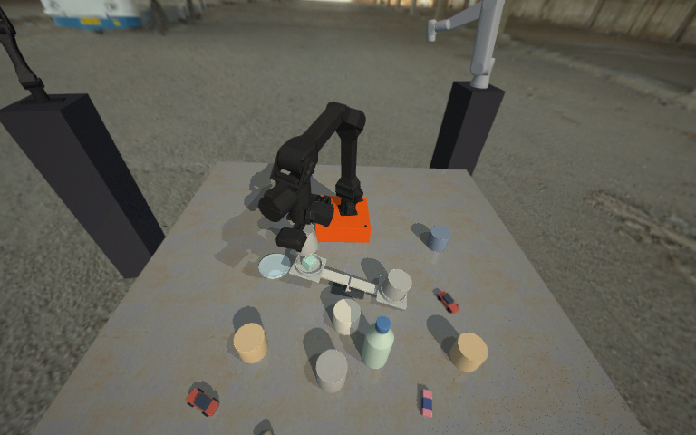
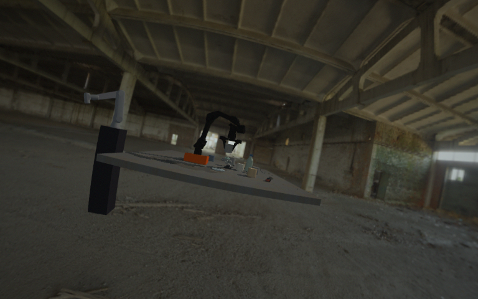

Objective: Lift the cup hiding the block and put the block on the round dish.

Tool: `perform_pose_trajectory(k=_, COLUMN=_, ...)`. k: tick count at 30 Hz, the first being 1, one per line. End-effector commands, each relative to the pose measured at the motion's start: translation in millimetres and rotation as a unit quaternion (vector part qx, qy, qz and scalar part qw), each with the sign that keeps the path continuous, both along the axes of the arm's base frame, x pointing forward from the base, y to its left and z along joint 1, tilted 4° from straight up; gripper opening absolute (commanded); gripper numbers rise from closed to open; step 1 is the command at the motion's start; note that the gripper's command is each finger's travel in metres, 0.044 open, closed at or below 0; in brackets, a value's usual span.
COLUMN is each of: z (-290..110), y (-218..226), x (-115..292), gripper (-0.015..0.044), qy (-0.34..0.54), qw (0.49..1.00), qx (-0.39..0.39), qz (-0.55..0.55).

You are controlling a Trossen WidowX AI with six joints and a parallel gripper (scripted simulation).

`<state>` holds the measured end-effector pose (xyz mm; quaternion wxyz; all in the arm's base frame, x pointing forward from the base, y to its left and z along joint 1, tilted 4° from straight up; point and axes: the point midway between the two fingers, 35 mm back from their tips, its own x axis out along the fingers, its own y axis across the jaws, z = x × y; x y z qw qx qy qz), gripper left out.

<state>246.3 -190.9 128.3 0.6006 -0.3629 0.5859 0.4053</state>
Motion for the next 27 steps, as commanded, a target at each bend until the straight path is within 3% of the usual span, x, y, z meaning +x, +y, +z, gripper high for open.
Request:
perform_pose_trajectory(k=1, z=0.1, y=-0.2, x=0.2, gripper=0.0000, qy=-0.001, qw=1.000, qx=-0.001, qz=0.000)
perform_pose_trajectory(k=16, z=-0.4, y=-1.2, x=-0.4, gripper=0.0000, qy=-0.001, qw=1.000, qx=-0.001, qz=0.000)
perform_pose_trajectory(k=27, z=-33.1, y=-57.0, x=-50.8, gripper=0.0000, qy=-0.001, qw=1.000, qx=-0.007, qz=0.001)
